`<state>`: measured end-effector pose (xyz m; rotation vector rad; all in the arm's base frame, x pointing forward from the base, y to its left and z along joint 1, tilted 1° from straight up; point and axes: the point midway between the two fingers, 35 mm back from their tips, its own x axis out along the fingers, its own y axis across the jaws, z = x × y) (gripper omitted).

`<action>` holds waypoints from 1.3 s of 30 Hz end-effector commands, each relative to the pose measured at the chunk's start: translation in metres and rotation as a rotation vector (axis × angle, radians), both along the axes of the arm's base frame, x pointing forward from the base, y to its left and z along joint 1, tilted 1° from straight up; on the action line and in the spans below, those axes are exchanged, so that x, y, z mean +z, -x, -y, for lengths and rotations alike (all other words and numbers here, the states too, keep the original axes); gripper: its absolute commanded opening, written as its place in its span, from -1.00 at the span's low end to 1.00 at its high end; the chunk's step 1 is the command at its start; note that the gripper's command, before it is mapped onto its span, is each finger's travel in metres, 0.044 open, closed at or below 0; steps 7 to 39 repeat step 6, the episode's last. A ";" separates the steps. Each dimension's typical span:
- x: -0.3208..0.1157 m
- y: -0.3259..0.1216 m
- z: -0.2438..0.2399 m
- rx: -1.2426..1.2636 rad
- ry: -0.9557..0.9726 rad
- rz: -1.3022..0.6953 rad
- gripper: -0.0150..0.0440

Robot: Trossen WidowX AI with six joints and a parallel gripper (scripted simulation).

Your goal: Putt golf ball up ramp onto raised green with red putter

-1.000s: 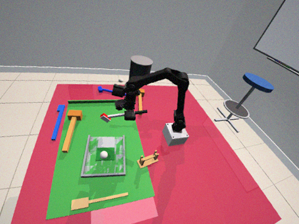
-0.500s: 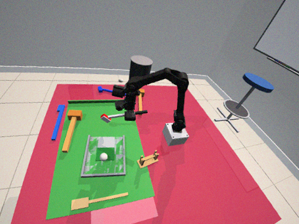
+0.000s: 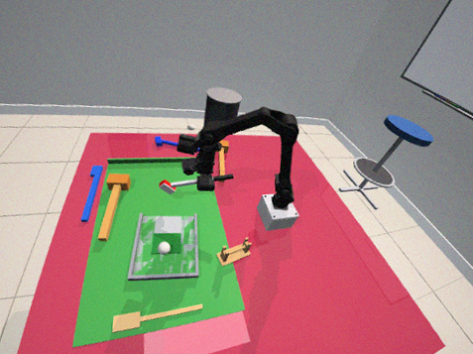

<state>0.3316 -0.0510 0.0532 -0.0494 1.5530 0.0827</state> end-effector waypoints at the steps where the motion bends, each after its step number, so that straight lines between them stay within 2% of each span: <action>1: 0.000 -0.001 0.000 0.000 0.001 0.004 -0.49; 39: 0.000 -0.001 0.000 0.000 0.001 0.004 -0.49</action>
